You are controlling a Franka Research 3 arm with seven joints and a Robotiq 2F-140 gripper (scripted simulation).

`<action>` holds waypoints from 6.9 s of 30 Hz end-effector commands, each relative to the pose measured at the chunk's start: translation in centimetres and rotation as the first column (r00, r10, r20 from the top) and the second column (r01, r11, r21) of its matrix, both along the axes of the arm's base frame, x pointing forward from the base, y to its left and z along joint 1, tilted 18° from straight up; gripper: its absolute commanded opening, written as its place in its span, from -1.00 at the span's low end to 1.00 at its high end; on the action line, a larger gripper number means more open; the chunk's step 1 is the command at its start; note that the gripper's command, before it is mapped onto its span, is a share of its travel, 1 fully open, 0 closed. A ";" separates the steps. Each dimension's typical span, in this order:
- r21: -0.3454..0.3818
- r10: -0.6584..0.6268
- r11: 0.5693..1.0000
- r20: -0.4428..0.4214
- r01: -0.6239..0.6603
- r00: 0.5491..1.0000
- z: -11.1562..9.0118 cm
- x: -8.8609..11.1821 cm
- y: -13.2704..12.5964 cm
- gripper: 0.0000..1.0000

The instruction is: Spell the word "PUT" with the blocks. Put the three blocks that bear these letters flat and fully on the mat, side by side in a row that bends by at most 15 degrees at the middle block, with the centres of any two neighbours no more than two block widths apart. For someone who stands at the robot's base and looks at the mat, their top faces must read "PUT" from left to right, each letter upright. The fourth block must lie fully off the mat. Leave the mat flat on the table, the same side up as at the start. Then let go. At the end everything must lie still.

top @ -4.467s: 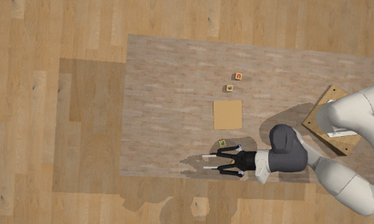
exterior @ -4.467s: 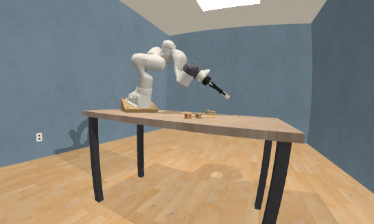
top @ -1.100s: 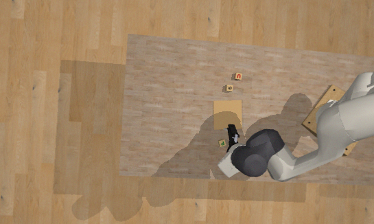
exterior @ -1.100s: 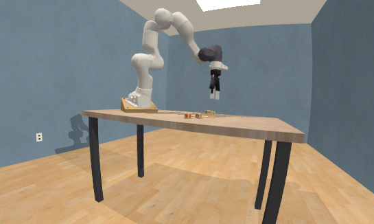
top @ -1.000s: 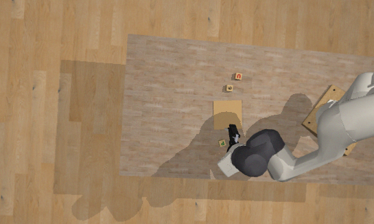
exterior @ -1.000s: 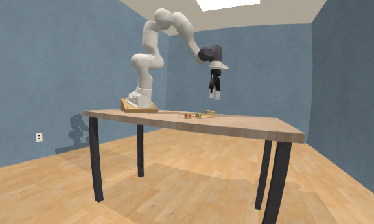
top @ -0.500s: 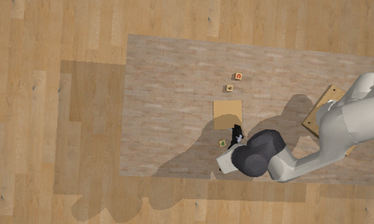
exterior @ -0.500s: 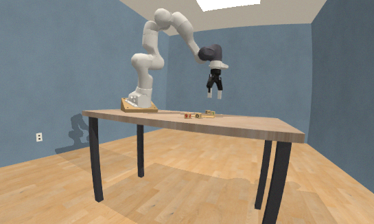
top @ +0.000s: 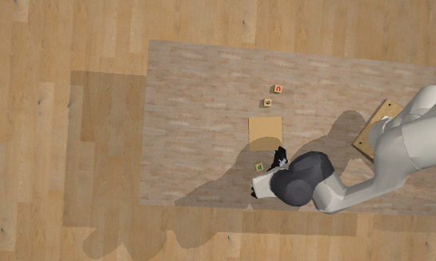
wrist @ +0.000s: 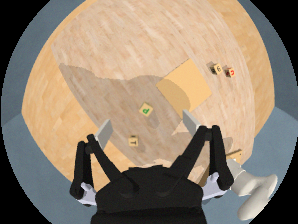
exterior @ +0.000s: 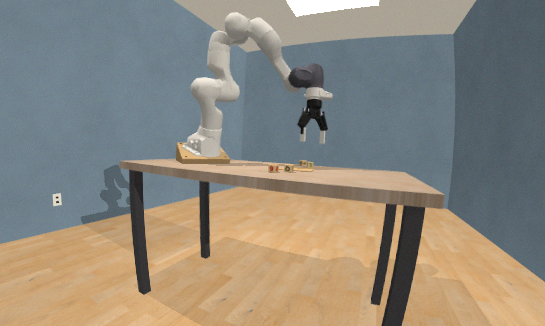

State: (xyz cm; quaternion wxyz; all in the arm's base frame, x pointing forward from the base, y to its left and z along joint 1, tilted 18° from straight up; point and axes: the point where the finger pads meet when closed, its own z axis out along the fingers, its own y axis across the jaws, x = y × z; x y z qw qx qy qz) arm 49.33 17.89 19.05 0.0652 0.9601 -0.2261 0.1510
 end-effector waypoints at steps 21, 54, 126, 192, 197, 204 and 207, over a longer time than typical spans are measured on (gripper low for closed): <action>0.121 -0.399 0.912 0.053 0.391 0.915 0.3 -0.4 -0.1 1.00; 0.279 -0.785 0.605 0.052 0.746 0.618 0.3 -0.6 -0.1 1.00; 0.494 -0.875 -0.482 -0.227 0.724 -0.427 -1.4 -0.6 0.2 1.00; 0.490 -0.788 -0.608 -0.279 0.625 -0.548 -2.7 -0.3 0.1 -0.20; 0.490 -0.788 -0.608 -0.279 0.625 -0.548 -3.4 -0.1 0.0 -0.20; 0.490 -0.788 -0.608 -0.279 0.625 -0.548 -4.1 0.1 -0.2 -0.20; 0.490 -0.788 -0.608 -0.279 0.625 -0.548 -4.6 0.2 -0.3 -0.20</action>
